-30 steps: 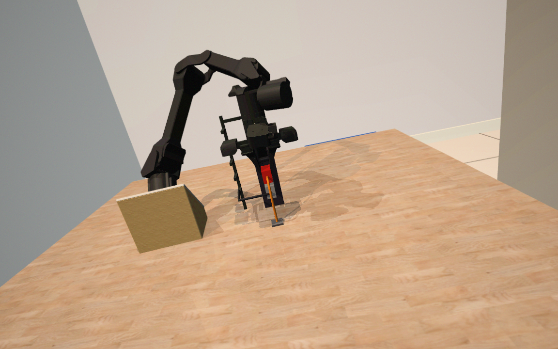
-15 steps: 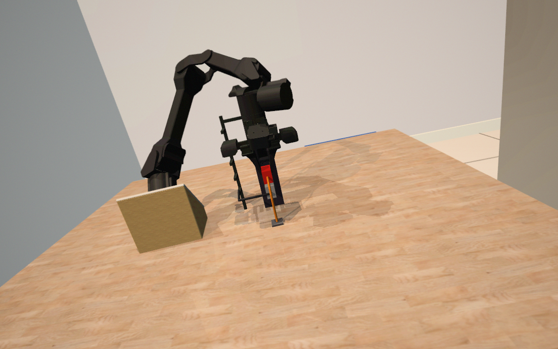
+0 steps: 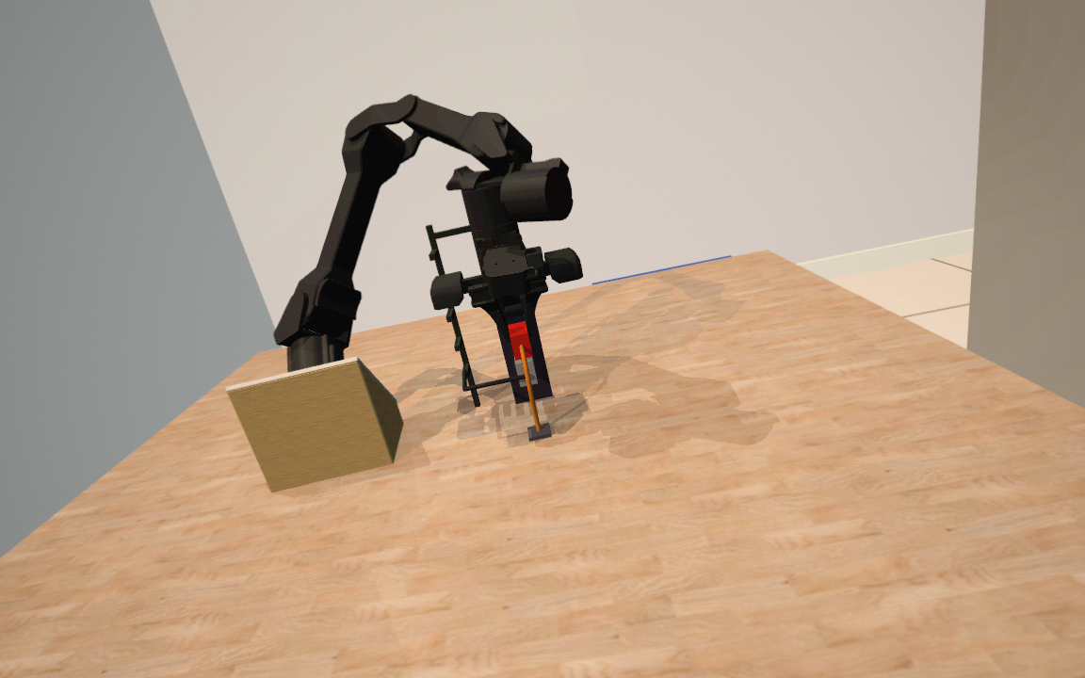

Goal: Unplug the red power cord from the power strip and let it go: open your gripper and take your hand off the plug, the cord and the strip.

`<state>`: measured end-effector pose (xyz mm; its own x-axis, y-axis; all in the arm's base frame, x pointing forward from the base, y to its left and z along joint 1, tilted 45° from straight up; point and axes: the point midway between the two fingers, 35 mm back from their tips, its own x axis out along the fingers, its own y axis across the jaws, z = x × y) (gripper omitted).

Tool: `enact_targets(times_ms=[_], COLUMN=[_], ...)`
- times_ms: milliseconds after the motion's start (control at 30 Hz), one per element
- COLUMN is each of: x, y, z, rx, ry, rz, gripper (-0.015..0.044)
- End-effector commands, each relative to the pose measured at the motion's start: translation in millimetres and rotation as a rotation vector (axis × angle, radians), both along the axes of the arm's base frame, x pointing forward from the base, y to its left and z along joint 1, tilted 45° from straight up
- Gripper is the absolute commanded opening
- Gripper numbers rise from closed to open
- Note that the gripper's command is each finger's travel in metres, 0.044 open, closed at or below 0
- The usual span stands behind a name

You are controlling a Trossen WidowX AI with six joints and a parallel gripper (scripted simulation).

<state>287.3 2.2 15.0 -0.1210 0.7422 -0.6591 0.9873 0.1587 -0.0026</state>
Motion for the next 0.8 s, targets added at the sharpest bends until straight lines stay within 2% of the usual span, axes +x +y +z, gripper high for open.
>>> enact_targets(times_ms=[0,167,300,600,733,767], x=[5.7,5.9,4.2,4.2,8.4,9.6], y=[-33.0,-39.9,-26.4,-26.4,-45.1,-53.0], z=[-20.6,-25.1,-18.9,-18.9,-30.4,-35.4], rx=[-0.082,-0.081,-0.075,-0.075,-0.078,-0.079], ry=[-0.014,-0.013,-0.010,-0.010,-0.011,-0.011], rz=[-0.014,-0.014,-0.016,-0.016,-0.016,-0.016], gripper=[0.0000,0.0000,0.0105,0.0341,0.0440,0.0440])
